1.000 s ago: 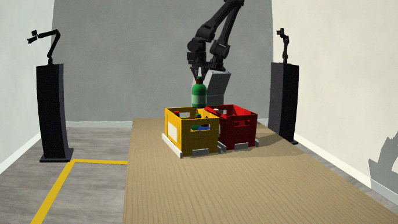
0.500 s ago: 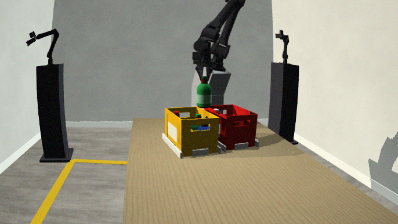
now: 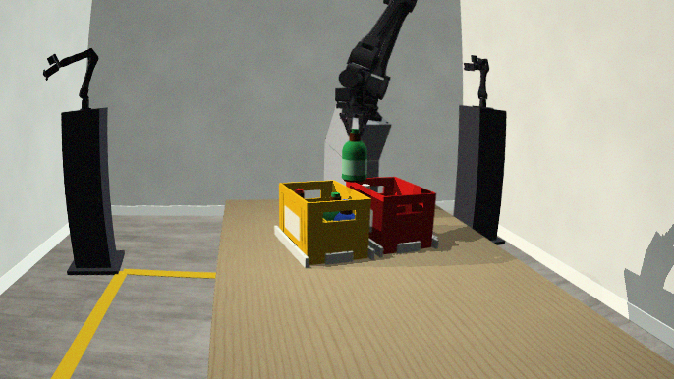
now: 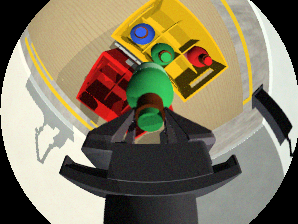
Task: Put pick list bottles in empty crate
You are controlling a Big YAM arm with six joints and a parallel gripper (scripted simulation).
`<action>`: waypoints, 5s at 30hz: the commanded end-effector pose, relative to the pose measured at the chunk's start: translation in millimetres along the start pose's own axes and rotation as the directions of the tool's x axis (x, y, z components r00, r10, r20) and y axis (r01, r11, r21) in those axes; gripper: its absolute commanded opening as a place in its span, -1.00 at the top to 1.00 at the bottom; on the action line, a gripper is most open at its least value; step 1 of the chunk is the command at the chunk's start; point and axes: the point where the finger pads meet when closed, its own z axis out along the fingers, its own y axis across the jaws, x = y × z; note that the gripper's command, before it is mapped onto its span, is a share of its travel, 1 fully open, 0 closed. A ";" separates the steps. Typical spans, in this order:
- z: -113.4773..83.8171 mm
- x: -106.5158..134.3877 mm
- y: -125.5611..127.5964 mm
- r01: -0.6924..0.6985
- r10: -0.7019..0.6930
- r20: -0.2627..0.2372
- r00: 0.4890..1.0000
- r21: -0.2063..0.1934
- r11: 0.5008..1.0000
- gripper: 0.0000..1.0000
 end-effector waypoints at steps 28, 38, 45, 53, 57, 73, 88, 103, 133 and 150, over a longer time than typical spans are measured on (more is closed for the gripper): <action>-14.3 34.7 45.9 0.009 -0.009 0.049 0.999 -0.006 1.000 1.00; -13.8 46.0 56.8 0.010 -0.009 0.051 0.999 -0.007 1.000 1.00; -10.0 52.6 65.4 0.012 -0.011 0.060 0.998 -0.011 1.000 1.00; -11.4 49.0 71.3 0.017 -0.015 0.074 0.997 -0.017 1.000 1.00; -6.1 58.1 68.5 0.012 -0.011 0.059 0.998 -0.012 1.000 1.00; -3.4 57.1 70.8 0.017 -0.015 0.069 0.998 -0.016 1.000 1.00; -2.9 54.3 71.5 0.019 -0.017 0.076 0.997 -0.019 1.000 1.00; 1.3 58.2 68.4 0.017 -0.015 0.070 0.997 -0.016 1.000 1.00; 5.5 56.7 64.0 0.010 -0.009 0.057 0.998 -0.010 1.000 1.00; 0.4 47.4 63.0 0.014 -0.012 0.087 0.996 -0.018 1.000 1.00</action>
